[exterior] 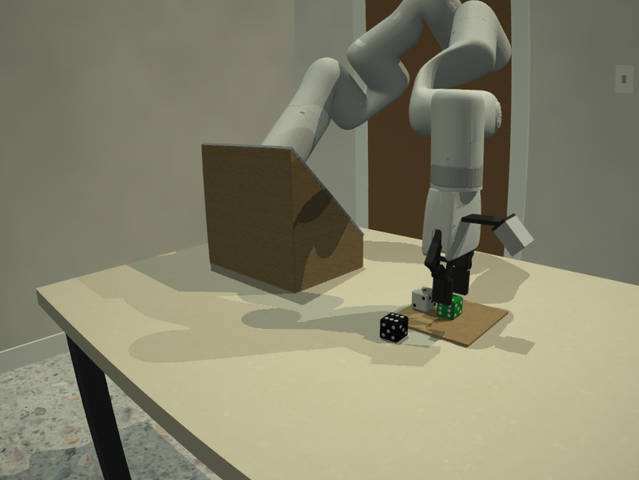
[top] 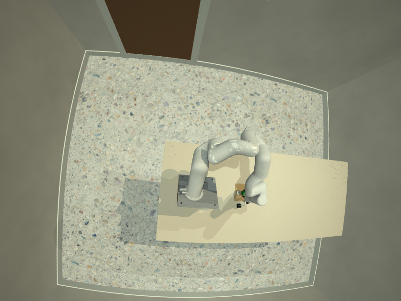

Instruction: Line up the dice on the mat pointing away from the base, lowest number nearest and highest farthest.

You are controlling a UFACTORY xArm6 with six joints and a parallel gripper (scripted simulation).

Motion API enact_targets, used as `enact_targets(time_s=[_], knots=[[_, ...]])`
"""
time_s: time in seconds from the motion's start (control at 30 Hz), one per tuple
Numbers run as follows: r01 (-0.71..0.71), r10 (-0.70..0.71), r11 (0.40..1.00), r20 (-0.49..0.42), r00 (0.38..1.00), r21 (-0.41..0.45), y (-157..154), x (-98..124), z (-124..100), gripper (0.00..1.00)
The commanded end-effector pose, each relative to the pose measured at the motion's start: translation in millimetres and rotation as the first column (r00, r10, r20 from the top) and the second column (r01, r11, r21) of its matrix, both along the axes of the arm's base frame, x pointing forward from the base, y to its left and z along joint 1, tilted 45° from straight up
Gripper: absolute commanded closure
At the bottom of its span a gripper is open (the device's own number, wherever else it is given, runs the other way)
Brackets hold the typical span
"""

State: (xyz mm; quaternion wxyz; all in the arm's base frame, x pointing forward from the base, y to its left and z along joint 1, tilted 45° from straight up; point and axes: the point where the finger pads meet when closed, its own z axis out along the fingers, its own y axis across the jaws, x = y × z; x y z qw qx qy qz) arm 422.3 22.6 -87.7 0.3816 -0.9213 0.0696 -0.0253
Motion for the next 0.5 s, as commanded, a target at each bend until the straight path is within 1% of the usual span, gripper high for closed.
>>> enact_targets(time_s=[0.0, 0.23, 0.47], knots=[[0.001, -0.001, 1.0, 0.003, 1.0, -0.001, -17.9, -1.2, 18.2, 0.53], [0.001, -0.001, 1.0, 0.003, 1.0, -0.001, -40.1, -4.4, 40.7, 0.53], [0.001, -0.001, 1.0, 0.003, 1.0, -0.001, -45.6, -5.2, 46.2, 0.53]])
